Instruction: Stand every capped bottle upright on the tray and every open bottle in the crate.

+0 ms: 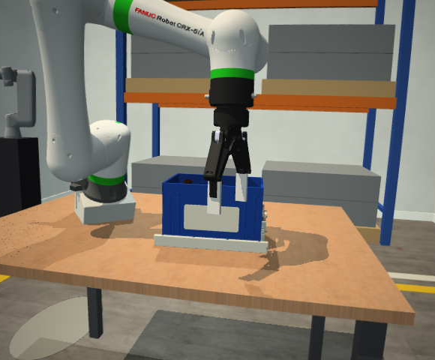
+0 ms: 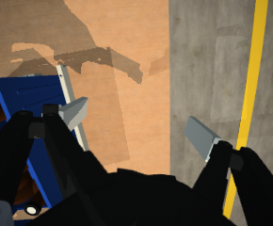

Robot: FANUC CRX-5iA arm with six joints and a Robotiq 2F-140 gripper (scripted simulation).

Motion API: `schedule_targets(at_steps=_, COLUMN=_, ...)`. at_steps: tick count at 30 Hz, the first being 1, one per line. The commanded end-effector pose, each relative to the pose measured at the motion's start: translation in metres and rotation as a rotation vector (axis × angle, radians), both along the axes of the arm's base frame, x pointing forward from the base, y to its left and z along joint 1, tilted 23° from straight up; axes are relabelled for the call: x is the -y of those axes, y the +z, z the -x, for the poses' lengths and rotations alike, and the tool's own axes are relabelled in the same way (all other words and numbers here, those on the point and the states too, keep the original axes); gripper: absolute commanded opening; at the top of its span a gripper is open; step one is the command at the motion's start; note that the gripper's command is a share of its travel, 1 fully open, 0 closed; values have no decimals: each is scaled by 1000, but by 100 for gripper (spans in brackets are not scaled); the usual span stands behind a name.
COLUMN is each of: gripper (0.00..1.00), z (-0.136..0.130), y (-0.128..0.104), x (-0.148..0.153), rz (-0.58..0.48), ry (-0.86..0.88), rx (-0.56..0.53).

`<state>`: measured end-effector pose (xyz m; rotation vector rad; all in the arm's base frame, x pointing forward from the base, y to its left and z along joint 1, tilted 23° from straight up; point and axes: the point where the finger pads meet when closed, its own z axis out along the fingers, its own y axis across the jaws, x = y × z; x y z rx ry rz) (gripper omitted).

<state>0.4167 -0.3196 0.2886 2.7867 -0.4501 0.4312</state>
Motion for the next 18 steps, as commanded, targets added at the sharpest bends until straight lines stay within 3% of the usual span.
schedule_targets(at_steps=1, gripper=100, z=0, y=0, x=0, rz=0, ry=0, rx=0)
schedule_targets(at_steps=18, gripper=100, z=1, y=3, x=-1, rz=0, ry=0, rx=0)
